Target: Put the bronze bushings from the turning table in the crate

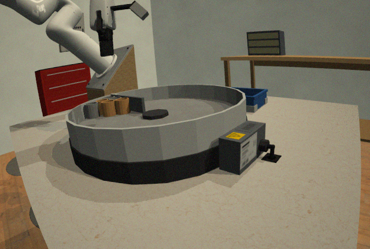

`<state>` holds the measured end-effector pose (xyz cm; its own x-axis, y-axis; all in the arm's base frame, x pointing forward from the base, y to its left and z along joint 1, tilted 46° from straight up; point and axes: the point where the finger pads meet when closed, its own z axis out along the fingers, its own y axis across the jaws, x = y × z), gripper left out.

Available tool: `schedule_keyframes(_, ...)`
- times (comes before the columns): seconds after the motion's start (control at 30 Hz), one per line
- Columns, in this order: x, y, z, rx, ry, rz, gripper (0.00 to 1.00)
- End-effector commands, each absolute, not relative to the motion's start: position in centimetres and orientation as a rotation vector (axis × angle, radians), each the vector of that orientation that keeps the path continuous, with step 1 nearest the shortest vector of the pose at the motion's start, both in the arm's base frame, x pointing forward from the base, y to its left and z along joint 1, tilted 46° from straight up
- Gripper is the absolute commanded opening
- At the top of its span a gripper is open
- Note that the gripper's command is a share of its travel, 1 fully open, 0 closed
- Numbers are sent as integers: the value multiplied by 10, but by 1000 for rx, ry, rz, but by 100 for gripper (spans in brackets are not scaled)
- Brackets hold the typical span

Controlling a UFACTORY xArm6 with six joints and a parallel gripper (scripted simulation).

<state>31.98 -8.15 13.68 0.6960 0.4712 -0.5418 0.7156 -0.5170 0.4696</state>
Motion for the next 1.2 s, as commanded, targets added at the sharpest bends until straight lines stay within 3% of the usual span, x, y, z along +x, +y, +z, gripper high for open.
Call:
schedule_keyframes(0.0, 321, -82, 137, 2209, 897, -463, 10)
schedule_keyframes(1.17, 353, -136, 73, 1850, 525, -1113, 10)
